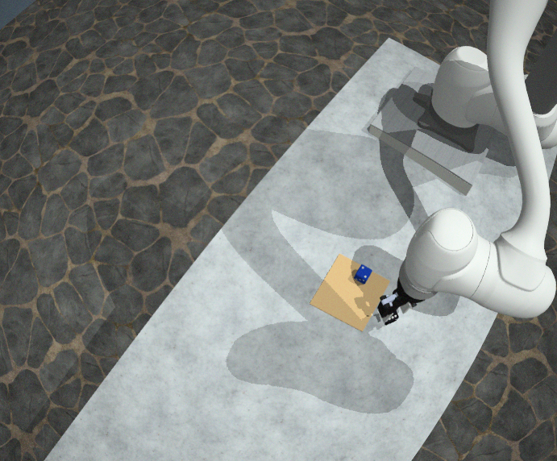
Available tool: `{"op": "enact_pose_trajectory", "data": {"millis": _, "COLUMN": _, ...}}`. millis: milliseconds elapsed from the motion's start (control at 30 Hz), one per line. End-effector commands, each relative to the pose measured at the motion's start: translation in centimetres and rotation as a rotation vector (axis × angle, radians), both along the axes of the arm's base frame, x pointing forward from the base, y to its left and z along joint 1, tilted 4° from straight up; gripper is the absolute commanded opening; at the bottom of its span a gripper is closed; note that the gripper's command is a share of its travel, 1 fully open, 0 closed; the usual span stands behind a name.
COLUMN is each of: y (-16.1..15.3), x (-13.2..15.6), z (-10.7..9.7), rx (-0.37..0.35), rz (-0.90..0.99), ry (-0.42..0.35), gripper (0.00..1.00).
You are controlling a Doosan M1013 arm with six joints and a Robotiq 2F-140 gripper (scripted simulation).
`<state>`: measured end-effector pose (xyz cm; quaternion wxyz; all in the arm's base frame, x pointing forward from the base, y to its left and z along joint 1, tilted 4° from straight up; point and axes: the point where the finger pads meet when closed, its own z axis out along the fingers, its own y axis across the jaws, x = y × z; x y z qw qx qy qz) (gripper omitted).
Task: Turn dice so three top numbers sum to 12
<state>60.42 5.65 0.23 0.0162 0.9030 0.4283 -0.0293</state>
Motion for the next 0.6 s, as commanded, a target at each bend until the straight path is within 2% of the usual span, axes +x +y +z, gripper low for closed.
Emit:
{"op": "enact_pose_trajectory", "data": {"millis": 0, "y": -0.01, "x": -0.01, "z": -0.27, "rx": 0.000, "rz": 0.000, "ry": 0.000, "gripper": 0.28}}
{"op": "enact_pose_trajectory", "data": {"millis": 567, "y": -0.04, "x": -0.02, "z": -0.62, "rx": 0.000, "rz": 0.000, "ry": 0.000, "gripper": 0.28}}
